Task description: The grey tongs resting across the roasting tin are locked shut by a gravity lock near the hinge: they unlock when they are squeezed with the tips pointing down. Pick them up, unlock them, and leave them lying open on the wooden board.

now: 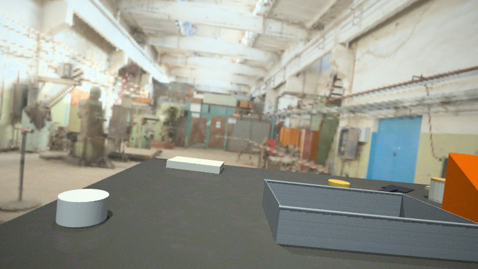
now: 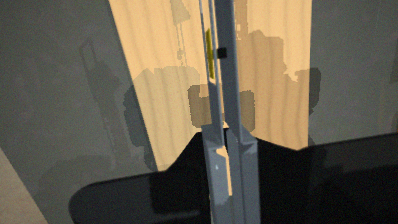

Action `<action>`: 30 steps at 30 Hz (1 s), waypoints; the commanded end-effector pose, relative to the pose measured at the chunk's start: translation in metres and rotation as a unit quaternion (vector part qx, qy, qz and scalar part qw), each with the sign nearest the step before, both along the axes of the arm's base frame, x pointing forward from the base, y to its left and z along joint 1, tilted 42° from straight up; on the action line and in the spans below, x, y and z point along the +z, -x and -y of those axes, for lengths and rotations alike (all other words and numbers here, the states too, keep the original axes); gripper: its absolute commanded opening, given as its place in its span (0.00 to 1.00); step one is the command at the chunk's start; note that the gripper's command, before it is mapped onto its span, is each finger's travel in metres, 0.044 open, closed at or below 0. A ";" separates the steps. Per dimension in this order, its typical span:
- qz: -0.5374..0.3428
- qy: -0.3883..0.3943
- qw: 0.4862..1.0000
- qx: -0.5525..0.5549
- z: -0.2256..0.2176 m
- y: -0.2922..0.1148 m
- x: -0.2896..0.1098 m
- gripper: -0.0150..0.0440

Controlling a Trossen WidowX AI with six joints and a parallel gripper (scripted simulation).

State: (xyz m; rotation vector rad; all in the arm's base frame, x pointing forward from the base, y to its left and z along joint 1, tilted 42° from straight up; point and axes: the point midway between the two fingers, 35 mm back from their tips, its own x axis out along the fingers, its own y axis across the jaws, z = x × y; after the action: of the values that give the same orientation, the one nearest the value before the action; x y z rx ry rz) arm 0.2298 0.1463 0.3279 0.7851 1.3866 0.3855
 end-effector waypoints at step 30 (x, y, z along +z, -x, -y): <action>-0.002 0.005 1.000 0.016 -0.034 -0.011 -0.038 0.00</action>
State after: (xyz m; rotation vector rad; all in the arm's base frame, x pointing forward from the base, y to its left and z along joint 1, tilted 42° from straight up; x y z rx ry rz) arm 0.2397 0.1776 0.2938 0.7568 1.4044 0.4056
